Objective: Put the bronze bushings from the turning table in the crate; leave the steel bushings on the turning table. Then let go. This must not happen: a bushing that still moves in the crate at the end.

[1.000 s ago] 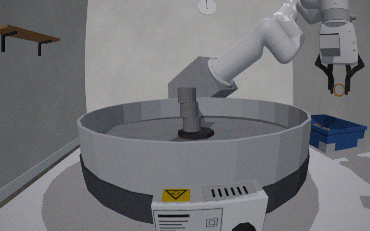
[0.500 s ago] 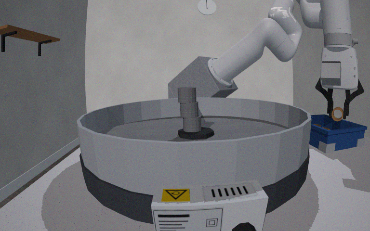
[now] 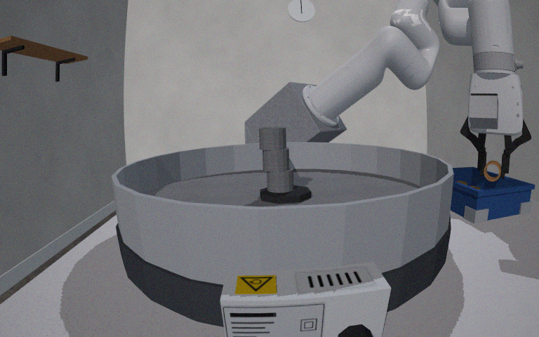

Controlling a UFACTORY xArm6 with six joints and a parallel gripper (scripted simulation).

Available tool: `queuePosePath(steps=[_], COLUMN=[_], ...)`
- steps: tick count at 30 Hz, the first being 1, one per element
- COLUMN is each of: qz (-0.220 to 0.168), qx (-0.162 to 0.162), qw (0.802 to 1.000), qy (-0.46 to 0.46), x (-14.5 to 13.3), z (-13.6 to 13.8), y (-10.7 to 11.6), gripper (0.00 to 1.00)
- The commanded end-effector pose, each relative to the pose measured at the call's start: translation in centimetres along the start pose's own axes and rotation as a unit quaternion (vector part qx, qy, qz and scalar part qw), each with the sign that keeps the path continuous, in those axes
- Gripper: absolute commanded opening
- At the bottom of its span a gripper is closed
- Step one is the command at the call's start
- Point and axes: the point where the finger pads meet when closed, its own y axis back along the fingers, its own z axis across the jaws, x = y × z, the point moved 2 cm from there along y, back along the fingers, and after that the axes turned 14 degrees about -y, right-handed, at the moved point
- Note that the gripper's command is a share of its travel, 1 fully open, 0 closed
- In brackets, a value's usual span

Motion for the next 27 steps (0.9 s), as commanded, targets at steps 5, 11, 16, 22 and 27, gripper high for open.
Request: queuePosePath(steps=[5,11,16,22,27], qz=[0.0,0.0,0.0,0.0,0.0], qx=[0.001,0.001,0.001,0.001,0.001], qw=[1.0,1.0,1.0,1.0,1.0], qy=[0.001,0.001,0.001,0.001,0.001], x=[0.0,0.0,0.0,0.0,0.0], z=[-0.1,-0.1,-0.1,-0.1,-0.1], y=[-0.2,-0.9,-1.3,-2.4,-3.3], gripper=[0.0,0.0,0.0,0.0,0.0])
